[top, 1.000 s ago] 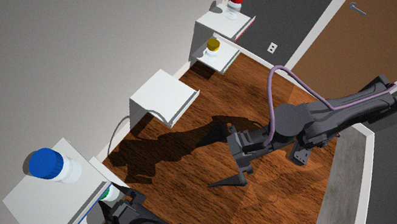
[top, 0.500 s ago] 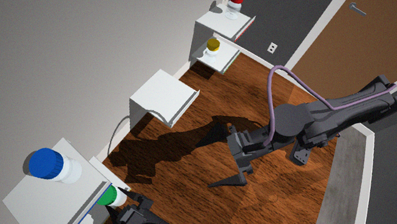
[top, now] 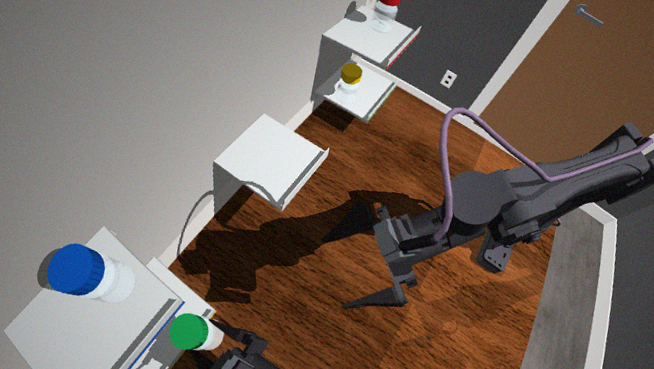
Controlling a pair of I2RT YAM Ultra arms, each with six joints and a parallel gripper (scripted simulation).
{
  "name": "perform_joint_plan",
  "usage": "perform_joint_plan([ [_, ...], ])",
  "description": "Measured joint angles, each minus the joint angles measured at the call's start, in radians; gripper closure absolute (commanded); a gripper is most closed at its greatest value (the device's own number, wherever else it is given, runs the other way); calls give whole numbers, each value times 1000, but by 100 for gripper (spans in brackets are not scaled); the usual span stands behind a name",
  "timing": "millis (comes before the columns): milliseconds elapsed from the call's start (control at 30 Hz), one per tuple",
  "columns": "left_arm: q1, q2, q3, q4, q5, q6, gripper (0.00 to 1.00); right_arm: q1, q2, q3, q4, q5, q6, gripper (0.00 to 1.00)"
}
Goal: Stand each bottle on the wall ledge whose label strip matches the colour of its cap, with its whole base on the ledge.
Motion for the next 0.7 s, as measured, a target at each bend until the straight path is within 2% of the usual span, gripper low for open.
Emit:
perform_joint_plan([
  [700, 17, -148, -150, 24, 21, 3, 50, 0, 0, 0, 0, 0, 0, 0],
])
